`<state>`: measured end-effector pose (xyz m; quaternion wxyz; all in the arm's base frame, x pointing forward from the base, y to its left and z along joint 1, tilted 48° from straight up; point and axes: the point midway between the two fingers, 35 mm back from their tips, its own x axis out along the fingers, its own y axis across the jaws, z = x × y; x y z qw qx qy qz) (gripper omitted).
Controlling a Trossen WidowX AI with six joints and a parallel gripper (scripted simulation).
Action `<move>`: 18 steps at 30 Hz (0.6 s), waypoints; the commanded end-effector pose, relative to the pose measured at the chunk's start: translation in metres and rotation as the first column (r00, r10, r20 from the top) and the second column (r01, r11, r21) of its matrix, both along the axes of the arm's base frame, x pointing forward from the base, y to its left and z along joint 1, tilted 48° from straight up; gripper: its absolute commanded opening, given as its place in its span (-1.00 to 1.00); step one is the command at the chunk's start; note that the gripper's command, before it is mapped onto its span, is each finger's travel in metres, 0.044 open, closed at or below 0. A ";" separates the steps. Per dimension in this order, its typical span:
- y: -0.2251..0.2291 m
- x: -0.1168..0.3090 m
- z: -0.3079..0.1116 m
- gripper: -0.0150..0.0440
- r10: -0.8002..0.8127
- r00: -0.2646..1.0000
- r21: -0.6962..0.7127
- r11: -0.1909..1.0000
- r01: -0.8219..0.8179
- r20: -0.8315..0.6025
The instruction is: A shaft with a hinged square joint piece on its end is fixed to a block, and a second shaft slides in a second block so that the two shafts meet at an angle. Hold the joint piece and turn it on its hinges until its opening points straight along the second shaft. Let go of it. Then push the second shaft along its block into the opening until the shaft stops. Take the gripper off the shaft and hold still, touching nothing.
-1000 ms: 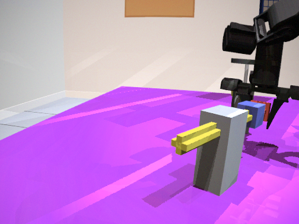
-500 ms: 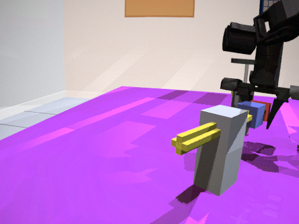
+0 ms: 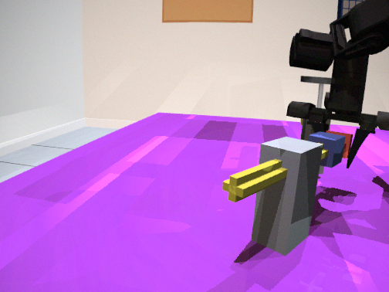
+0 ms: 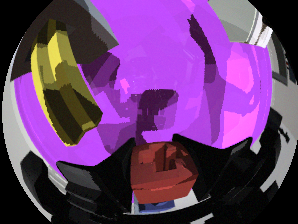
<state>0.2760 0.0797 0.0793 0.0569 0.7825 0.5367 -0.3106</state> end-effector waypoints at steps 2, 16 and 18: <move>0.000 0.000 0.000 -0.49 0.000 1.000 0.000 1.000 0.000 0.000; -0.006 0.007 0.001 -0.49 0.134 0.986 -0.103 0.987 -0.124 0.097; -0.007 0.008 0.001 -0.49 0.160 0.980 -0.125 0.981 -0.146 0.115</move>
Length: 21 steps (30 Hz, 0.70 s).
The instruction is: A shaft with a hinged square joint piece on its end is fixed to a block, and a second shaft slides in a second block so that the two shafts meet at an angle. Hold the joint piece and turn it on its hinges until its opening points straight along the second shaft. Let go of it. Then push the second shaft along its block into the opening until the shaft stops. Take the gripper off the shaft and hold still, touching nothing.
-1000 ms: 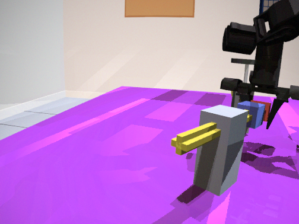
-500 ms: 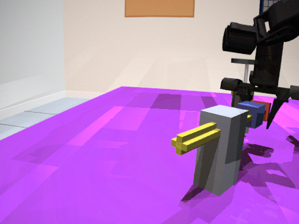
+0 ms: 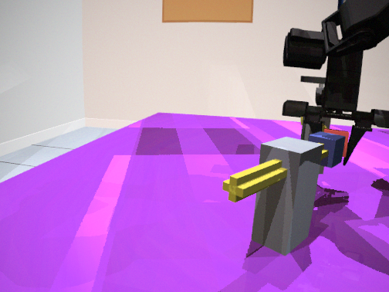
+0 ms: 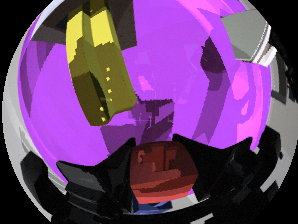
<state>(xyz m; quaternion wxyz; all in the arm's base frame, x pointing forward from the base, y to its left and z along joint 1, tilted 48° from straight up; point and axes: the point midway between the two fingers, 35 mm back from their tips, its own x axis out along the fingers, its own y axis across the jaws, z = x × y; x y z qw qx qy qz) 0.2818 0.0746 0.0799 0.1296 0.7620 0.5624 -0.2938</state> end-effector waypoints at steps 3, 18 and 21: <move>-0.003 0.005 0.001 -0.49 0.083 0.994 -0.066 0.995 -0.078 0.067; -0.007 0.010 0.002 -0.49 0.178 0.973 -0.151 0.976 -0.156 0.146; -0.007 0.010 0.002 -0.49 0.178 0.973 -0.151 0.976 -0.156 0.147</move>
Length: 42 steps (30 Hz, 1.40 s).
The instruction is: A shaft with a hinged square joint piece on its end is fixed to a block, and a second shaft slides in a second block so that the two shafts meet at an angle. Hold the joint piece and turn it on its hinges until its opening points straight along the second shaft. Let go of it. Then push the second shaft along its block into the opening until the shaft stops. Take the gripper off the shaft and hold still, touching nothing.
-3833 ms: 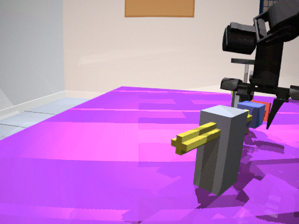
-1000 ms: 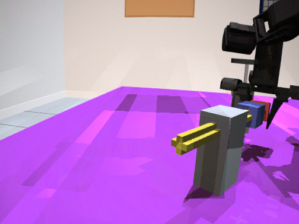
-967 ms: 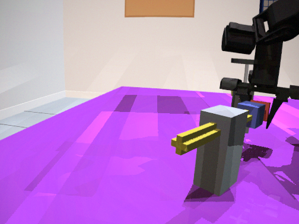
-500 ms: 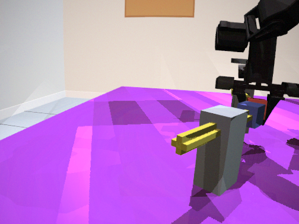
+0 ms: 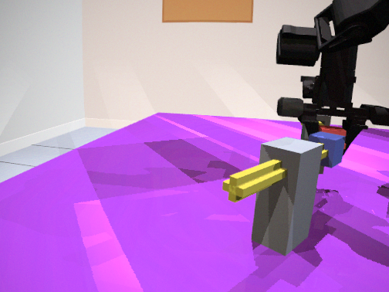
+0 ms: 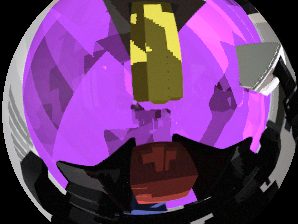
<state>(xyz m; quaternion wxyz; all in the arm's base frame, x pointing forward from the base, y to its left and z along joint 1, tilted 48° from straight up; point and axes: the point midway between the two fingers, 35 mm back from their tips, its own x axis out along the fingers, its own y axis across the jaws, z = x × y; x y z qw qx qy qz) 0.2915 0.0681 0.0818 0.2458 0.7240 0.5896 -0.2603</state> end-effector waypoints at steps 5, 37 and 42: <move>0.000 0.000 0.000 -0.49 0.001 1.000 -0.001 1.000 -0.001 0.001; 0.000 0.000 0.000 1.00 0.001 1.000 -0.001 1.000 -0.001 0.001; 0.000 0.000 0.000 1.00 0.001 1.000 -0.001 1.000 -0.001 0.001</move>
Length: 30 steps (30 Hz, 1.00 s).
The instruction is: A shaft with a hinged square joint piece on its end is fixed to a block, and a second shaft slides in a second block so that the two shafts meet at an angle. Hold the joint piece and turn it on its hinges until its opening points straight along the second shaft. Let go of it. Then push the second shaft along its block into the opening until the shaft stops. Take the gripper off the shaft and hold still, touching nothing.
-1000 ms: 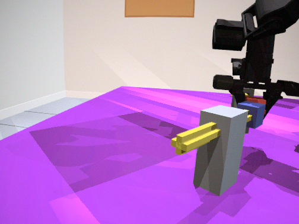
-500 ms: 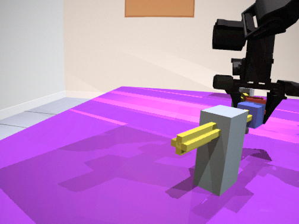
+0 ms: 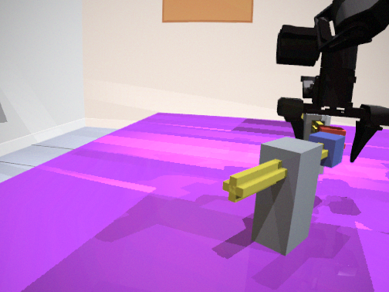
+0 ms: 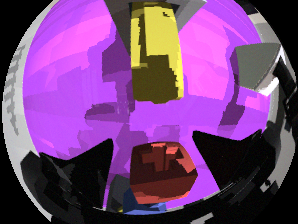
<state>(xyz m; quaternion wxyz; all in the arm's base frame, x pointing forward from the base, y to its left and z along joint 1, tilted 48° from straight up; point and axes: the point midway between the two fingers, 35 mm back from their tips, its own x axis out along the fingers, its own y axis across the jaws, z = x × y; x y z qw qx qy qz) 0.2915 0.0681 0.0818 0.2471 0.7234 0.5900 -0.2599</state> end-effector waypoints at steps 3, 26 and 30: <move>-0.007 -0.002 0.004 1.00 0.008 1.000 0.045 0.999 -0.008 -0.001; -0.053 -0.002 0.041 1.00 0.215 0.924 -0.018 0.975 -0.221 0.316; -0.064 -0.004 0.050 1.00 0.299 0.867 -0.093 0.954 -0.286 0.399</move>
